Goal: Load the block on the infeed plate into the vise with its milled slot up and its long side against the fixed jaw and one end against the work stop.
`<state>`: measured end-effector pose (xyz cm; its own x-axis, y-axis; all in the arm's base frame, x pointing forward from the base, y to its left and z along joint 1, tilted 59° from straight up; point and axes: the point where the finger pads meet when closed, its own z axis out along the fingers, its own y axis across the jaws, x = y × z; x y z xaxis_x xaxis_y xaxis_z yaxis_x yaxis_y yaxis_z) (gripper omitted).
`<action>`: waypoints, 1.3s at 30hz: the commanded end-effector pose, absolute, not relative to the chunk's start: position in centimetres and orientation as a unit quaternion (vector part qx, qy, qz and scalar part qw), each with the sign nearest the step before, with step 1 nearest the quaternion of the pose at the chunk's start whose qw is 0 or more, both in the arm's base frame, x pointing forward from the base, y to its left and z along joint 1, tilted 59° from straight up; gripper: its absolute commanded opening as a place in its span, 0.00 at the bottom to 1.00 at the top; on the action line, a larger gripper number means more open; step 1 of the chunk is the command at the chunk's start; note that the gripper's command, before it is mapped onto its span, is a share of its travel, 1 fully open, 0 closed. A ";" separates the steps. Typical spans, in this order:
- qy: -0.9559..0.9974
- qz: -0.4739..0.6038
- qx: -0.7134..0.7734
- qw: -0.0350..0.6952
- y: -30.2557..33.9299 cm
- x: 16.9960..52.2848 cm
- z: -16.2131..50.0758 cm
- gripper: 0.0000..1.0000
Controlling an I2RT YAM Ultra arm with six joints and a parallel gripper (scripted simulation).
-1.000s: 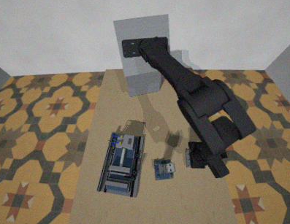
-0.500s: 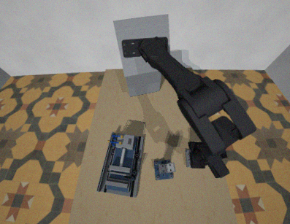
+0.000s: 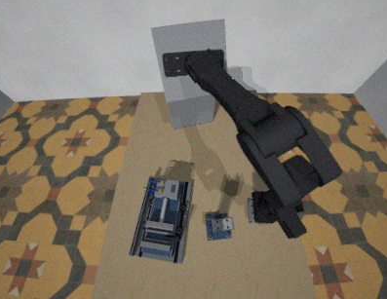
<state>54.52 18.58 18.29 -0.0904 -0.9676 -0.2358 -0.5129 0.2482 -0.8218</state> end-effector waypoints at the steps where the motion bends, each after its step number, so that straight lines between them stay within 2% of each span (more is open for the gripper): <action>1: 0.674 -0.284 -0.542 0.413 19.0 55.1 19.5 0.00; 39: 0.670 -0.285 -0.539 0.424 19.2 54.4 21.3 0.00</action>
